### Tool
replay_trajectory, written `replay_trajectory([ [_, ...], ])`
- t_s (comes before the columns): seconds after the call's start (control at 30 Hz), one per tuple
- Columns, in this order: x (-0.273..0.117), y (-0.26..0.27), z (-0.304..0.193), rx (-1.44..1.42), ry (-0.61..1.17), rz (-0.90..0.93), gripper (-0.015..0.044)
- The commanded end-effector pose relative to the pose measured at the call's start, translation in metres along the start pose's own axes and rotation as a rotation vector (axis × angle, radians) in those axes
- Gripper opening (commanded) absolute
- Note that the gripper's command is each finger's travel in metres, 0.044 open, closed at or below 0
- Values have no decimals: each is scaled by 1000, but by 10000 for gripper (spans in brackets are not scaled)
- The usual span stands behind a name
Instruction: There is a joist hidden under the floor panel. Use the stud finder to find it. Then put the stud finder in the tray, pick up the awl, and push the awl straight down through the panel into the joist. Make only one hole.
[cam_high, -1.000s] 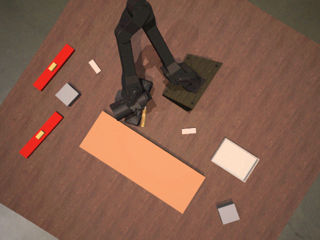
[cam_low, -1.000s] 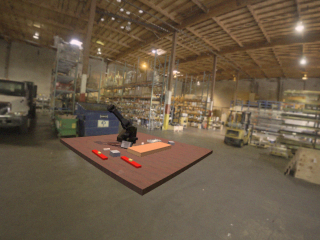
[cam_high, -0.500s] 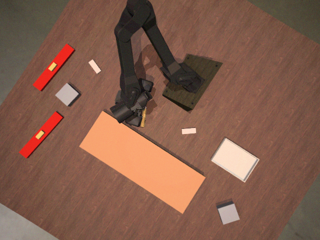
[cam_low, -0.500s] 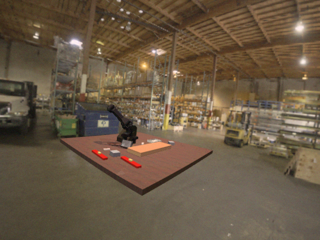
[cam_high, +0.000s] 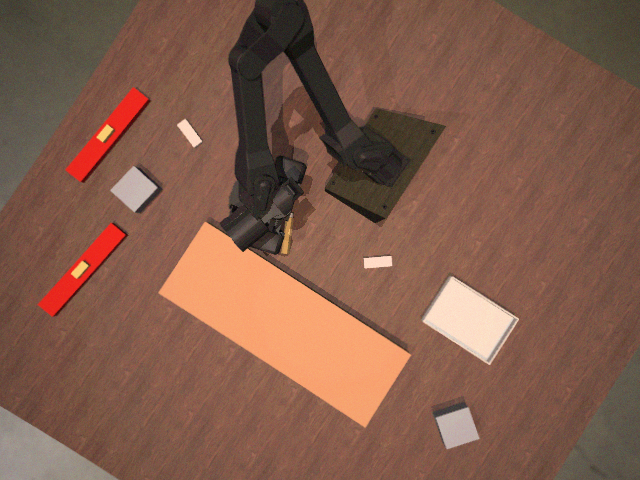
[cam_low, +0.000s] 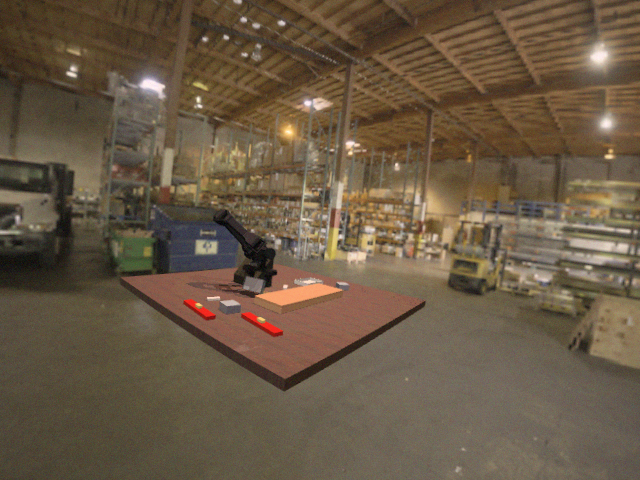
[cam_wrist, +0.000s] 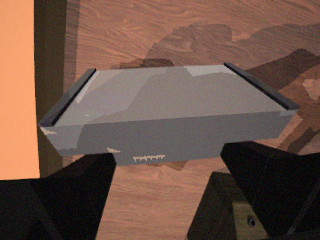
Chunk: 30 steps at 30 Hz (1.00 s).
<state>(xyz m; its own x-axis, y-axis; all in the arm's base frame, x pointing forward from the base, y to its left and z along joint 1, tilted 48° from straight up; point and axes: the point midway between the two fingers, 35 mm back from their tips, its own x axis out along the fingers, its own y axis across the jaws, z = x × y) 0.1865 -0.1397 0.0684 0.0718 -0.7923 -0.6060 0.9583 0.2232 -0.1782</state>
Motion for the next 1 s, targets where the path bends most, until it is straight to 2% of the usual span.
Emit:
replay_trajectory([
  [0.0, -6, 1, 4, 8, -11, 4, 0],
  [0.97, -32, -2, 8, 5, -1, 2, 0],
])
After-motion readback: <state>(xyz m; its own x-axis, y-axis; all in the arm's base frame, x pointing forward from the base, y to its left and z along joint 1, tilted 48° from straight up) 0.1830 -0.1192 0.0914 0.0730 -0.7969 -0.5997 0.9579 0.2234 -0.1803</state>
